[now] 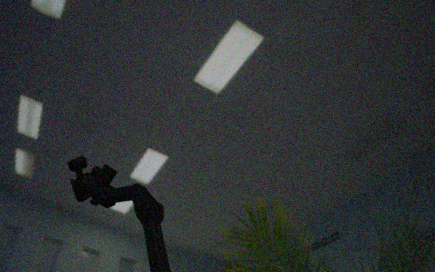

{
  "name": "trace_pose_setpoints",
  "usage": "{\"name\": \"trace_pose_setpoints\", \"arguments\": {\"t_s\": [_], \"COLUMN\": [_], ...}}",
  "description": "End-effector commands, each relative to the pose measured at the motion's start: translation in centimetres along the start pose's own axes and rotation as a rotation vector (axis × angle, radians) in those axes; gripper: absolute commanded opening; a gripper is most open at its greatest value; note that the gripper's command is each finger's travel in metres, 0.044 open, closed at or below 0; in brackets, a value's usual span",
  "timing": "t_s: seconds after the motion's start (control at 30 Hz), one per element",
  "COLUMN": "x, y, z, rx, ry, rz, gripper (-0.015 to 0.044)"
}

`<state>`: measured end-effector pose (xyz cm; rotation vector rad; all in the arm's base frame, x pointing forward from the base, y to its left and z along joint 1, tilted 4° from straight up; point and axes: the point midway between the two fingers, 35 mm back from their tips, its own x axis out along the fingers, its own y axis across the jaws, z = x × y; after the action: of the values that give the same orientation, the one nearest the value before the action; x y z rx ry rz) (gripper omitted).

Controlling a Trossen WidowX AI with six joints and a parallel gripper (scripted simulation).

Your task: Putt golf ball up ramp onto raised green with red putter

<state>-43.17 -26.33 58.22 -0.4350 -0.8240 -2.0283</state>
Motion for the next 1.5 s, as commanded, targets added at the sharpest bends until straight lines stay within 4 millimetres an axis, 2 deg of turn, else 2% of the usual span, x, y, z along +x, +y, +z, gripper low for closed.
{"name": "trace_pose_setpoints", "arguments": {"t_s": [0.0,0.07,0.3,0.4,0.63,0.7,0.77,0.97,1.17,1.3,1.47], "x": [0.1,0.4,1.2,0.3,-1.8,-2.0,-2.6,-6.6,-12.0,-16.3,-23.2], "y": [0.1,1.4,8.7,10.6,18.8,19.1,20.4,28.3,36.3,41.0,46.8], "z": [-0.2,-1.9,-10.5,-11.5,-19.6,-19.6,-20.3,-26.3,-29.7,-31.7,-33.6], "rx": [0.002,0.014,0.070,0.097,0.117,0.128,0.145,0.130,0.157,0.145,0.121], "ry": [0.004,0.032,0.185,0.238,0.422,0.411,0.412,0.575,0.712,0.799,0.919], "rz": [0.002,0.017,0.105,0.109,0.216,0.202,0.194,0.317,0.461,0.560,0.707], "gripper": [0.0426,0.0440,0.0440,0.0440,0.0440,0.0440,0.0440,0.0440,0.0440,0.0440,0.0440]}}
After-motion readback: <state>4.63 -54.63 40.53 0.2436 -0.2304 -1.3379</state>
